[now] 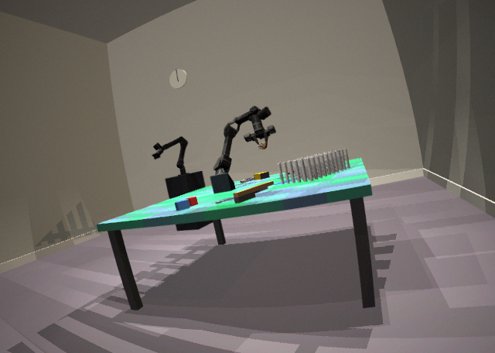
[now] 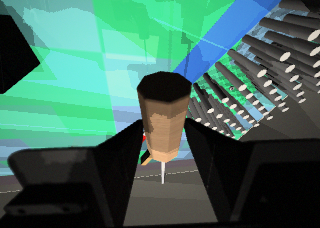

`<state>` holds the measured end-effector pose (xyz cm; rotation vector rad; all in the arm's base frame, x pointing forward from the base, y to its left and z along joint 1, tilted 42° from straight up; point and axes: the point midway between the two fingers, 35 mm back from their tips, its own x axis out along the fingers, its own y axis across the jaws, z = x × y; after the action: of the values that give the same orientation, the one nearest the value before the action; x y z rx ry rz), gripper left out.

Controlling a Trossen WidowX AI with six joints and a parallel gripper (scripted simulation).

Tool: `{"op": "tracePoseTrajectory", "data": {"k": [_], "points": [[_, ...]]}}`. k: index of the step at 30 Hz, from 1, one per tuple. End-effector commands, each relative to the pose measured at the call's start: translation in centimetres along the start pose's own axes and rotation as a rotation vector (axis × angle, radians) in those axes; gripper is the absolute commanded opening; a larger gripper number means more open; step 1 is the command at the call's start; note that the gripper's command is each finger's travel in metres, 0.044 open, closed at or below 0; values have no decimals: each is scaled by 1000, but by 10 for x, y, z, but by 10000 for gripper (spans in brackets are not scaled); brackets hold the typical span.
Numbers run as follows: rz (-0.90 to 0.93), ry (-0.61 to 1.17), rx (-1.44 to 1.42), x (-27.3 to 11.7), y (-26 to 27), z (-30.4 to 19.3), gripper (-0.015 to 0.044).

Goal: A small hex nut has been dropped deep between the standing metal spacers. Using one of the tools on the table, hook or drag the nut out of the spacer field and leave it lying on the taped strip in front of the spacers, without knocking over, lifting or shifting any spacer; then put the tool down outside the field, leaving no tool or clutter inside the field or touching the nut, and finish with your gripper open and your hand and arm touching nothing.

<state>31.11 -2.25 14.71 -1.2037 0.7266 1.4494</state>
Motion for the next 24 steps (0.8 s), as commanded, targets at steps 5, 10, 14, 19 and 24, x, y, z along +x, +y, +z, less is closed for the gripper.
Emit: {"op": "tracePoseTrajectory", "data": {"k": [5,10,14,19,24], "points": [[-2,25,-287,-3,3,24,0],[-6,37,-460,-5,6,39,0],[-9,46,-599,-6,8,51,0],[-13,58,-771,-8,11,65,0],[-16,70,-938,-10,16,79,0]]}}
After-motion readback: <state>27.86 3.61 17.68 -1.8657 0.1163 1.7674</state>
